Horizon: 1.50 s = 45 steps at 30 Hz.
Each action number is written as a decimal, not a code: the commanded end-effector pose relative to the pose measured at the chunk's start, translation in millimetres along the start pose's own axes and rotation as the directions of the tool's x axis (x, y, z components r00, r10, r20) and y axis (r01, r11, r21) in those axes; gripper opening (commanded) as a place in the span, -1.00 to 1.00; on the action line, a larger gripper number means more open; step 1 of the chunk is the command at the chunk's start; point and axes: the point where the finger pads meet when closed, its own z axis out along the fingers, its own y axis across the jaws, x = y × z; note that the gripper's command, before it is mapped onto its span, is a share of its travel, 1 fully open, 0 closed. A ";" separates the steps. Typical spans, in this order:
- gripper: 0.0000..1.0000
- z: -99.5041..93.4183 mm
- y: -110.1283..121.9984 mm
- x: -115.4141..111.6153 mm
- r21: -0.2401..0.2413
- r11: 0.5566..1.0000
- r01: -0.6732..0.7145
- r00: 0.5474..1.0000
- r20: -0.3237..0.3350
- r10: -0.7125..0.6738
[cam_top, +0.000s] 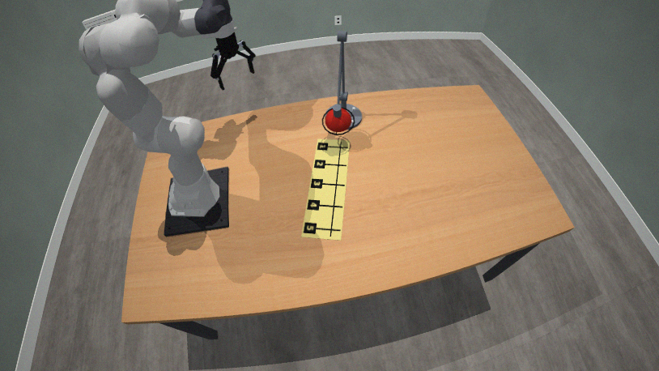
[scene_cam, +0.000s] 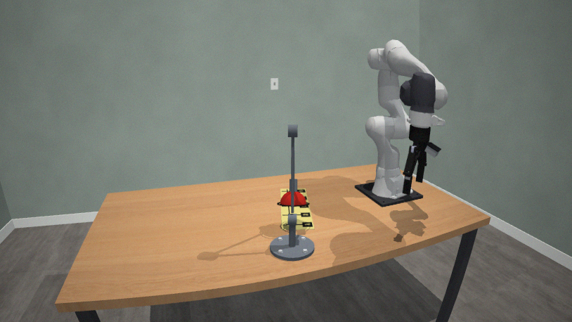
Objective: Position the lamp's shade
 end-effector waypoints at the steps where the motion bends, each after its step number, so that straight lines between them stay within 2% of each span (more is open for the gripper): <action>1: 1.00 -0.1 0.0 0.0 0.000 1.000 0.000 1.000 0.000 0.000; 45: 1.00 -1.0 1.5 -4.1 -0.009 1.000 0.020 1.000 0.004 -0.020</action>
